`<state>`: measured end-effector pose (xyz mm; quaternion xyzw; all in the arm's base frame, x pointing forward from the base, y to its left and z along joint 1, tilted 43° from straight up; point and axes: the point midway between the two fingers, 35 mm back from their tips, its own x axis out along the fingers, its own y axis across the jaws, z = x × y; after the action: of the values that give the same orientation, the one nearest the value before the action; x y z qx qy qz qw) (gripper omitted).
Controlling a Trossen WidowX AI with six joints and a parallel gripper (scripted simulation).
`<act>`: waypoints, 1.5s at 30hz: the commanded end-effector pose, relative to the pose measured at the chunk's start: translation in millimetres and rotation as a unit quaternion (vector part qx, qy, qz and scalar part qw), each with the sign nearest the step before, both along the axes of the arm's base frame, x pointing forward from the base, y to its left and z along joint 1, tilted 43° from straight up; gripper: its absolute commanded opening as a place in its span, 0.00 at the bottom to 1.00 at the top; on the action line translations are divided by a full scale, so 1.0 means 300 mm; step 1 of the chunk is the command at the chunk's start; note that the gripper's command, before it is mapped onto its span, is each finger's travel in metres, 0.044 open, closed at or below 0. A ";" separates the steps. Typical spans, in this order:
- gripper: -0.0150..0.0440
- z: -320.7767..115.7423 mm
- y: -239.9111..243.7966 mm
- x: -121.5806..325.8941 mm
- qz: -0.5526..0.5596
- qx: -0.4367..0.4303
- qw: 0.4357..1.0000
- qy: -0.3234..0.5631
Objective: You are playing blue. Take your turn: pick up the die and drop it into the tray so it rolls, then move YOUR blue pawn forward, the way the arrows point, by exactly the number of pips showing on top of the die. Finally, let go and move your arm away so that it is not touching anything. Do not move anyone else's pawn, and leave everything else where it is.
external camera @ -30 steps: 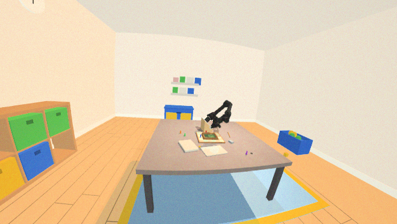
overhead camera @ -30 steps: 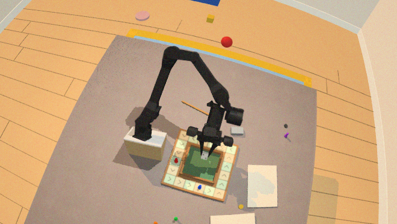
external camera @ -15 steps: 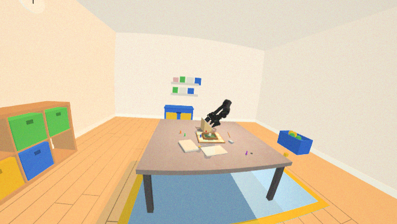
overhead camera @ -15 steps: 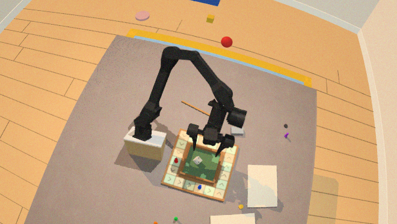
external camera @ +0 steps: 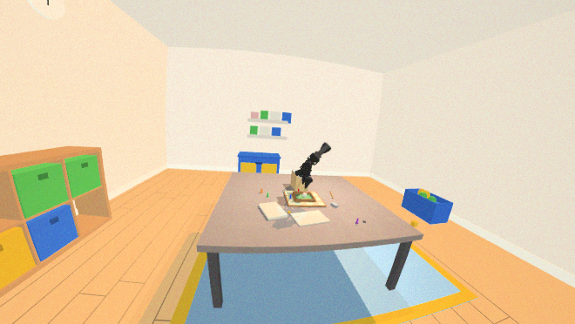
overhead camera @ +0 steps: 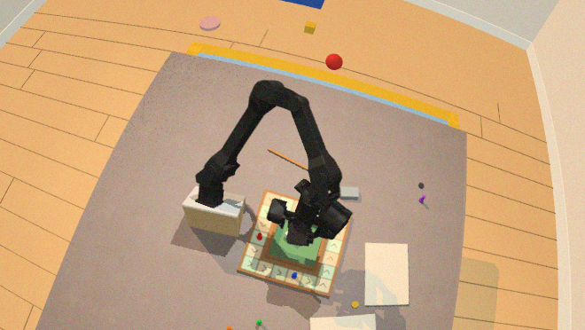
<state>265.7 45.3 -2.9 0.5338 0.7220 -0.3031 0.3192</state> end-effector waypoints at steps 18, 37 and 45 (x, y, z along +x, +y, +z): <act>0.59 -0.306 -0.172 0.105 0.495 0.172 0.745 -0.413; 0.59 -0.351 -0.144 0.099 0.499 0.173 0.740 -0.417; 0.59 -0.381 -0.118 0.093 0.499 0.173 0.740 -0.417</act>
<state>298.8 5.5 -112.2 0.2115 0.7161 0.2831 0.6020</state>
